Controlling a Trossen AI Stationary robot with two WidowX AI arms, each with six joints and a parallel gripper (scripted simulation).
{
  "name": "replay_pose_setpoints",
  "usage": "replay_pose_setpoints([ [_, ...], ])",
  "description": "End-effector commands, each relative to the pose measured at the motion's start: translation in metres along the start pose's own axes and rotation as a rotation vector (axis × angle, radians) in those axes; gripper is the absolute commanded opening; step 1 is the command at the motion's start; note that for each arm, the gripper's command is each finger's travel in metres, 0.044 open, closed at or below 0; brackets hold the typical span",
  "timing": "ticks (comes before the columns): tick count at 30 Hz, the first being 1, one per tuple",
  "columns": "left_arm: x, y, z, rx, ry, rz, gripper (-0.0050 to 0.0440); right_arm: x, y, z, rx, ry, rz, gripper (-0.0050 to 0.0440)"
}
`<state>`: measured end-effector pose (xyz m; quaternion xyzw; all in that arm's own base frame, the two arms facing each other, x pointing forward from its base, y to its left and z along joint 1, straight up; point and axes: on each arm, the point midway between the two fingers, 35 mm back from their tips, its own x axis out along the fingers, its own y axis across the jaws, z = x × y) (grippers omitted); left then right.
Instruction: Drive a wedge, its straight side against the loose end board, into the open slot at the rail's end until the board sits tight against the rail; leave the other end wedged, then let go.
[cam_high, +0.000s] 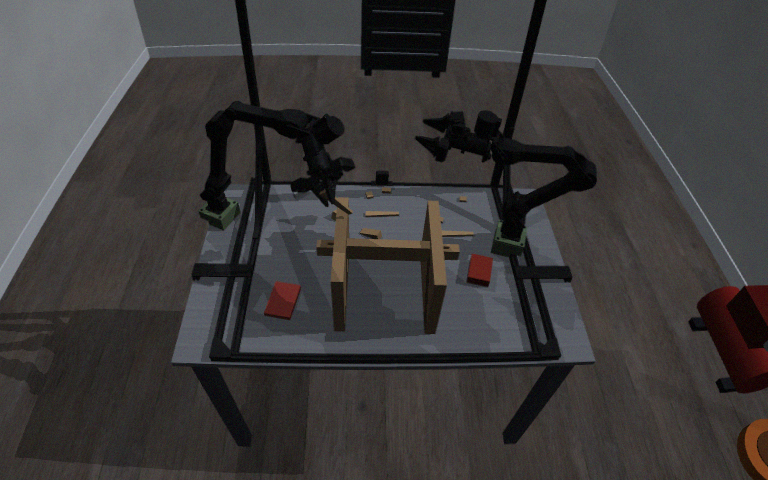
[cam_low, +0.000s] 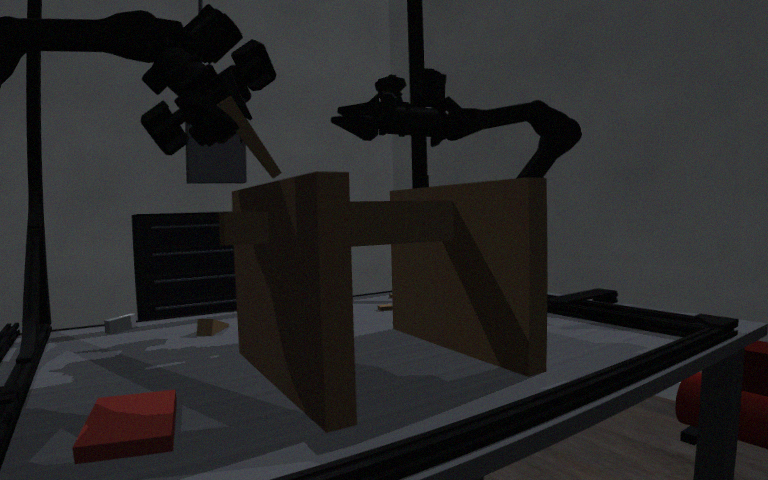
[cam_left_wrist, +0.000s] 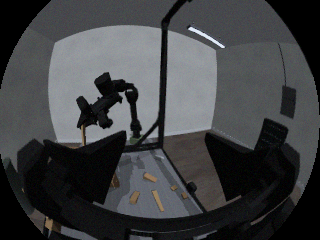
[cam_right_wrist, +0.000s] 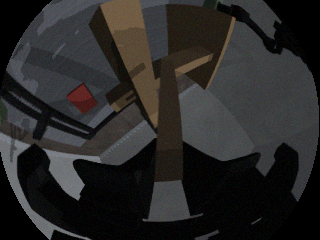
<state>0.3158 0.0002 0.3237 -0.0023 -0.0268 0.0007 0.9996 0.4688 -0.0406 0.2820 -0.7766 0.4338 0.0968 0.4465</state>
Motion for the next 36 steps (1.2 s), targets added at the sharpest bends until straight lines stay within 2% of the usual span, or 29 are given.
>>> replay_pose_setpoints([
  [1, 0.000, 0.000, -0.001, 0.005, 0.004, -0.002, 0.0440, 0.007, 0.000, -0.017, -0.120, 0.067, 0.041, 0.0000],
  [6, 0.000, 0.000, -0.001, 0.005, 0.004, -0.002, 0.0440, 0.036, 0.016, -0.041, -0.480, 0.153, 0.217, 0.0000],
  [9, 0.000, 0.000, -0.001, 0.005, 0.004, -0.002, 0.0440, 0.042, 0.019, -0.048, -0.566, 0.168, 0.263, 0.0000],
  [36, 0.000, 0.000, -0.001, 0.005, 0.004, -0.002, 0.0440, 0.046, 0.019, -0.041, -0.554, 0.160, 0.263, 0.0000],
])
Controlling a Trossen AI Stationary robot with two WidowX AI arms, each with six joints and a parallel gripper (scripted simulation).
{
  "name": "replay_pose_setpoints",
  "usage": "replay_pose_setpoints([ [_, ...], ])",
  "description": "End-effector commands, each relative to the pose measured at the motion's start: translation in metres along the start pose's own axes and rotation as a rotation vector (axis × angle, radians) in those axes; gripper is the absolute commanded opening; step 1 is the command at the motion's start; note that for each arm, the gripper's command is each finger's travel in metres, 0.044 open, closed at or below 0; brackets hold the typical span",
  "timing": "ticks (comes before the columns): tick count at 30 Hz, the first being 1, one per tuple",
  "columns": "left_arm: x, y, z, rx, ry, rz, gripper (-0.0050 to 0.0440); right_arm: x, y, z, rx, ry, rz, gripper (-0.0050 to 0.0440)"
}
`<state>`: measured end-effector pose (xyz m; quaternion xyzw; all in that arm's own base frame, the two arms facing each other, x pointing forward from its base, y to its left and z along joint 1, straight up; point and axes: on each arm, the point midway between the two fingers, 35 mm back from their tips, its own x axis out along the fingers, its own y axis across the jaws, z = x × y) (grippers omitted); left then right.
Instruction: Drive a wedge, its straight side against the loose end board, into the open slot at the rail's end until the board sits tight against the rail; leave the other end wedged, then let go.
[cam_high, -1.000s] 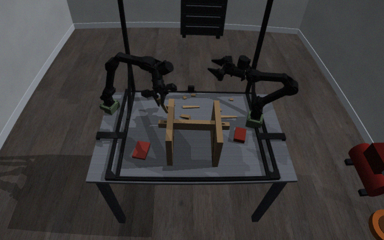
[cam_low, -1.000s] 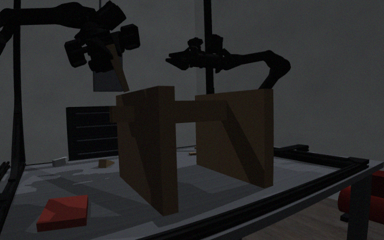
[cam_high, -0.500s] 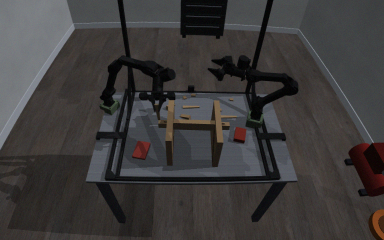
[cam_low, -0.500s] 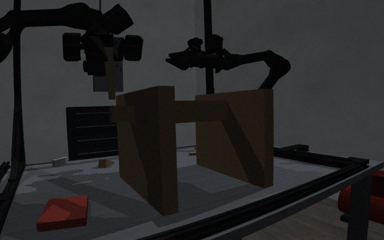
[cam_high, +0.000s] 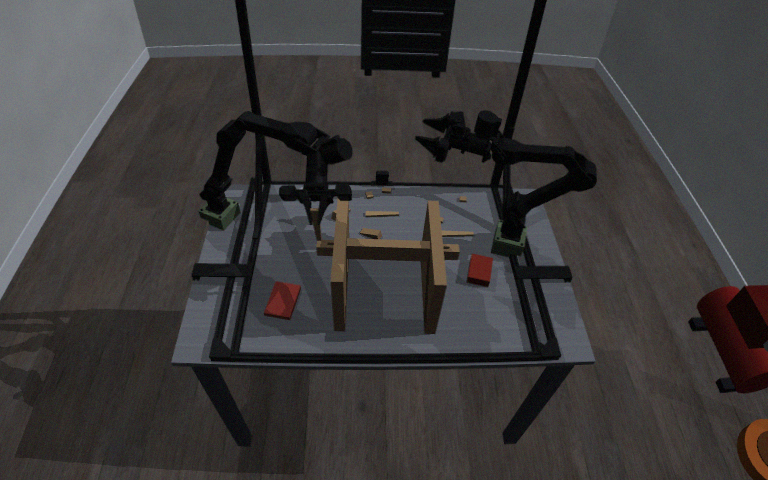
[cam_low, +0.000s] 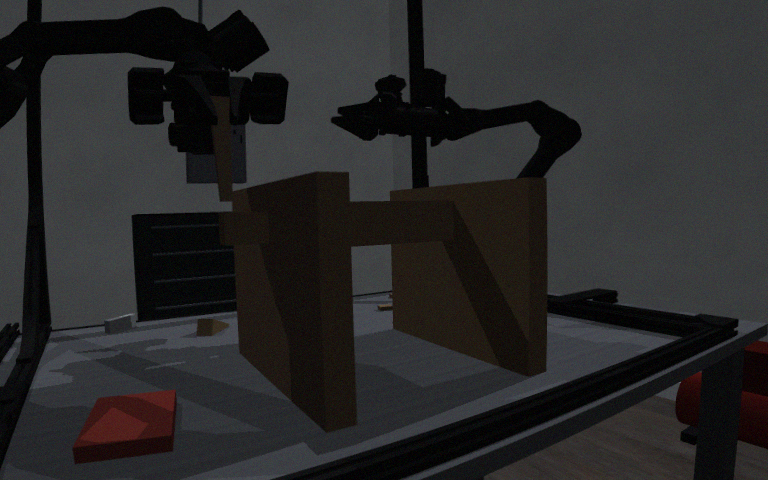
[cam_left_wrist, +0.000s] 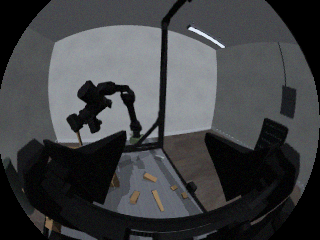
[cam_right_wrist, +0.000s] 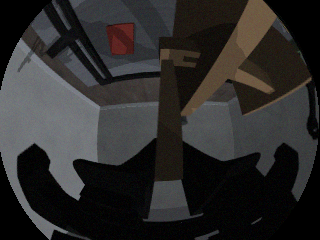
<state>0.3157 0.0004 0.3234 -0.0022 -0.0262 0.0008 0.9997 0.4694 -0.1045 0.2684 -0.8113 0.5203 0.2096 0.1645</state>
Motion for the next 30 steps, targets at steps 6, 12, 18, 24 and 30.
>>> replay_pose_setpoints([
  [6, 0.000, 0.000, -0.001, 0.004, 0.002, -0.002, 0.0440, 0.001, -0.009, -0.002, 0.008, 0.002, -0.001, 0.0000],
  [12, 0.000, 0.000, -0.001, 0.004, 0.002, -0.002, 0.0440, 0.002, -0.015, -0.002, 0.010, 0.001, -0.001, 0.0000],
  [18, 0.000, 0.000, -0.001, 0.004, 0.002, -0.002, 0.0440, 0.002, -0.018, -0.002, 0.010, 0.001, -0.001, 0.0000],
  [24, 0.000, 0.000, -0.001, 0.004, 0.002, -0.002, 0.0440, 0.003, -0.023, -0.002, 0.011, 0.000, -0.001, 0.0000],
  [30, 0.000, 0.000, -0.001, 0.004, 0.002, -0.002, 0.0440, 0.003, -0.028, -0.002, 0.012, 0.000, -0.001, 0.0000],
])
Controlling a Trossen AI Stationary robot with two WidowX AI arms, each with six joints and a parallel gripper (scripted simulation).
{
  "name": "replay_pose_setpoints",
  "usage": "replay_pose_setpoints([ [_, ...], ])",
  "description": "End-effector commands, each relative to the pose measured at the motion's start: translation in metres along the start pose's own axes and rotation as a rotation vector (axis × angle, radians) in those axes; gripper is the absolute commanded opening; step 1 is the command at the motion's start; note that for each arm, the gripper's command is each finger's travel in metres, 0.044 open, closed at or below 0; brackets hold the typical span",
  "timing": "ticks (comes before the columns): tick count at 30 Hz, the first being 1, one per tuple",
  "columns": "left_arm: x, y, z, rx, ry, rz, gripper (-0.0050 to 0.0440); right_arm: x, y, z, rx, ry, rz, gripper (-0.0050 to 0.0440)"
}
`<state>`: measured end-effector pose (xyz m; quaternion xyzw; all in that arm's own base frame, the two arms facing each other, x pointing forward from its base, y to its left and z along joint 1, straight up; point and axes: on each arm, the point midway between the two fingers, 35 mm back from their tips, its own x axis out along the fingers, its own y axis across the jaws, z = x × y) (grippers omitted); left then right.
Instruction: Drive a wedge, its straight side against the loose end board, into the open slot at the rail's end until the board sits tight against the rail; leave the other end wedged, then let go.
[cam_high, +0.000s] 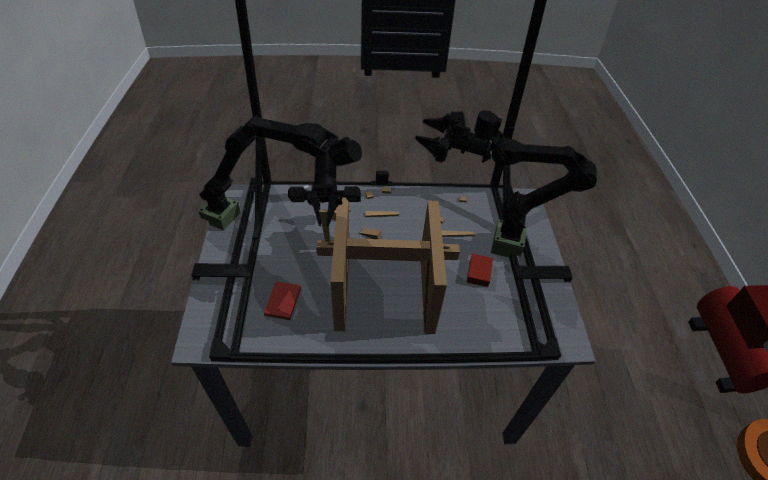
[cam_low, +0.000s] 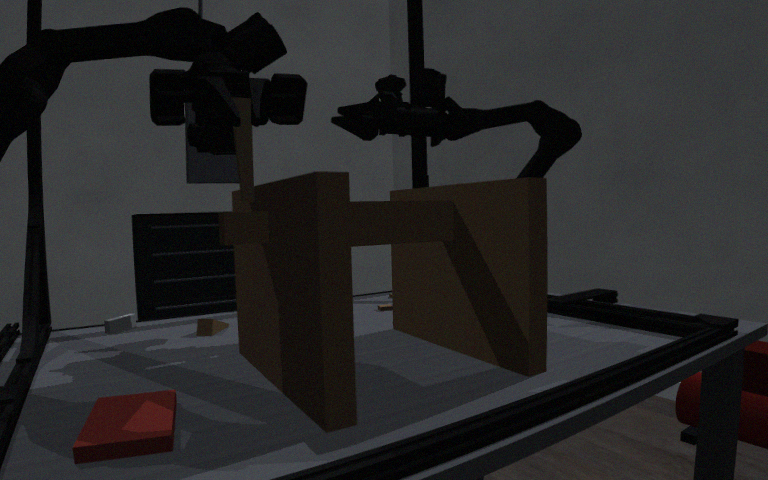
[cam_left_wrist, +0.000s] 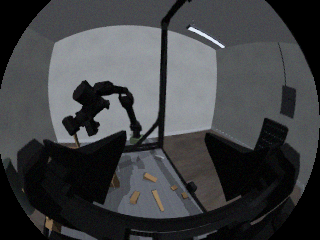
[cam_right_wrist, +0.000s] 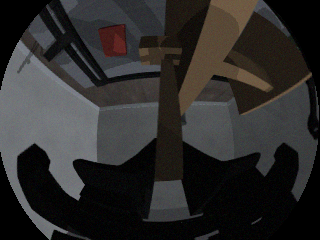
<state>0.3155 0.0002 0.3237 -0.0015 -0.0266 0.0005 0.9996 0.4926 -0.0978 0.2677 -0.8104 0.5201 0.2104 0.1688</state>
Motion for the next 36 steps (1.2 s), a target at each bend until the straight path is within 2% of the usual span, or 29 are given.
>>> replay_pose_setpoints([
  [1, 0.0001, -0.0002, -0.0008, 0.003, 0.003, -0.001, 0.0440, -0.0005, -0.0046, -0.0019, 0.005, 0.006, -0.001, 0.0000],
  [15, 0.0001, -0.0002, -0.0008, 0.003, 0.003, -0.001, 0.0440, 0.0009, -0.0137, -0.0001, 0.005, 0.006, -0.001, 0.0000],
  [36, 0.0001, -0.0002, -0.0008, 0.003, 0.003, -0.001, 0.0440, 0.0006, -0.0100, -0.0002, 0.005, 0.004, -0.002, 0.0000],
])
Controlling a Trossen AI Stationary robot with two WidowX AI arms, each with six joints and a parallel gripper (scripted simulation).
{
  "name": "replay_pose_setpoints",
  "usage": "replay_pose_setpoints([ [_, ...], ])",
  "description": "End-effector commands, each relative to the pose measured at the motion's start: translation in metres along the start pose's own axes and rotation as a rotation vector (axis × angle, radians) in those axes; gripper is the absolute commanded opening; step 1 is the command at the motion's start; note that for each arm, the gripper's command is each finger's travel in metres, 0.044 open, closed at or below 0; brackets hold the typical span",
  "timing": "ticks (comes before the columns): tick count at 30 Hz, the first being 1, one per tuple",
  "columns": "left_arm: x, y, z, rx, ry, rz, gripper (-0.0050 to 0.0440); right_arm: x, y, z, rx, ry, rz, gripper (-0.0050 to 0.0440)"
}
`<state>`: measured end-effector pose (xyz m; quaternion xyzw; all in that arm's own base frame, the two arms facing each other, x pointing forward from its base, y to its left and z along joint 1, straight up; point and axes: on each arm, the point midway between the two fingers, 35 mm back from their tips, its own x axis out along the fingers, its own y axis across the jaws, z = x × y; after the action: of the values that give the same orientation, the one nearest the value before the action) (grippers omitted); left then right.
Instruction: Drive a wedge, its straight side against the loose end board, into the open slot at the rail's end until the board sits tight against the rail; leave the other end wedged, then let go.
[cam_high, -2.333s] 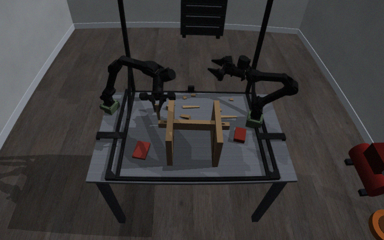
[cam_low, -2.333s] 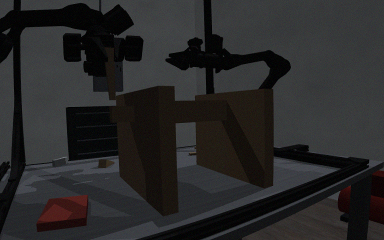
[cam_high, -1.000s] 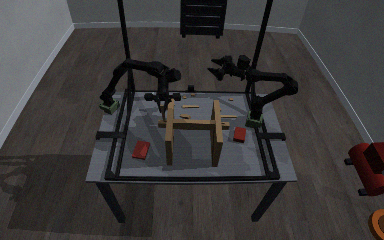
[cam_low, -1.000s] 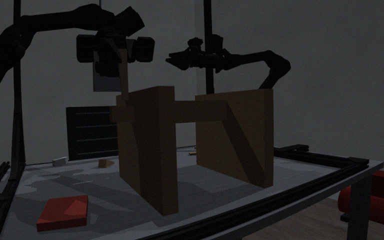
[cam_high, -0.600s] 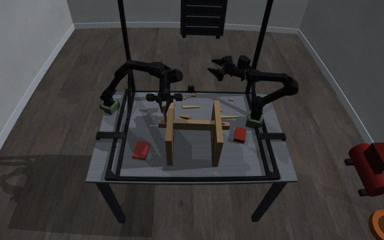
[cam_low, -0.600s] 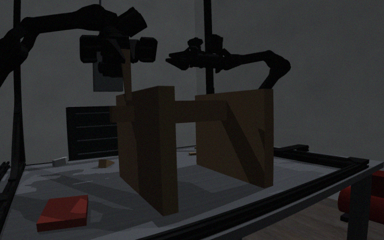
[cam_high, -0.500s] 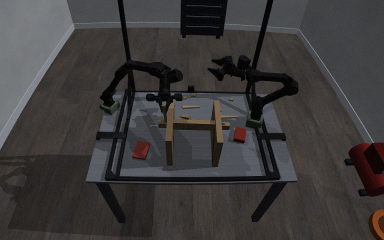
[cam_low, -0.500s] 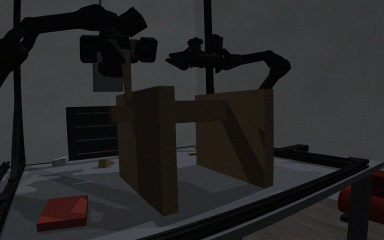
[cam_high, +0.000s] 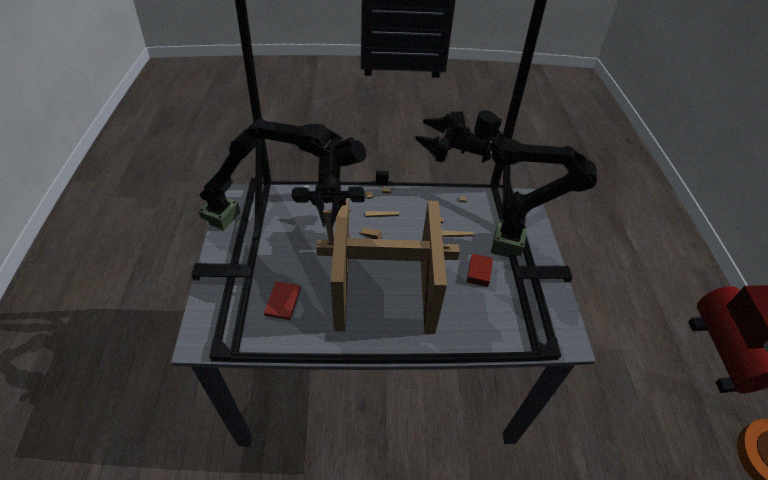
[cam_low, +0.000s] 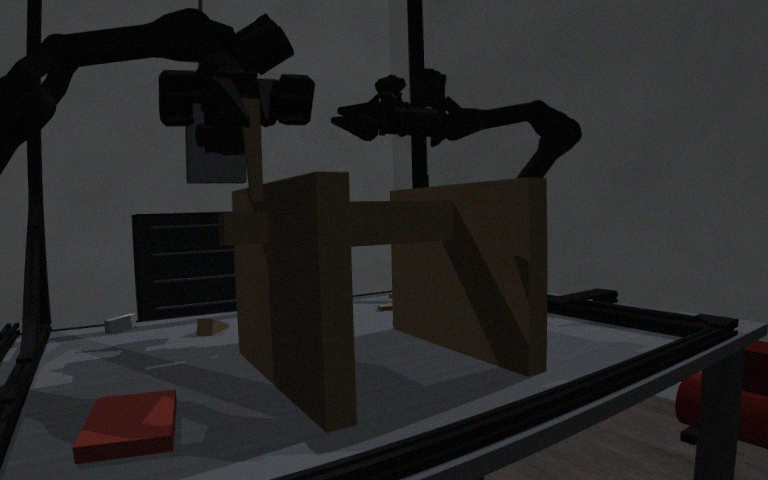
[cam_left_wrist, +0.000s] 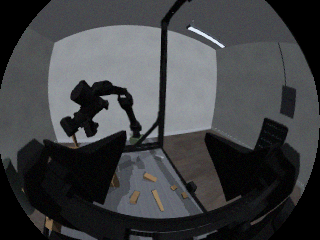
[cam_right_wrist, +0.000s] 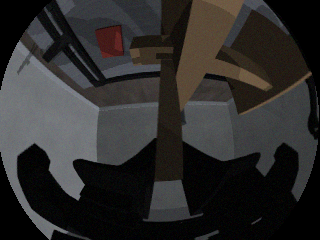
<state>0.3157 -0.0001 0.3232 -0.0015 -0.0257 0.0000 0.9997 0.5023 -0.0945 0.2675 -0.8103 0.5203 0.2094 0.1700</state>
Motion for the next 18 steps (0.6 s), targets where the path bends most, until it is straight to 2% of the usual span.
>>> replay_pose_setpoints([
  [1, 0.000, 0.000, 0.000, 0.003, 0.001, 0.000, 0.0440, -0.001, 0.000, 0.000, 0.002, 0.003, -0.001, 0.0000],
  [18, 0.000, 0.000, 0.000, 0.003, 0.001, 0.000, 0.0440, 0.006, -0.001, 0.012, 0.002, 0.003, -0.001, 0.0000],
])
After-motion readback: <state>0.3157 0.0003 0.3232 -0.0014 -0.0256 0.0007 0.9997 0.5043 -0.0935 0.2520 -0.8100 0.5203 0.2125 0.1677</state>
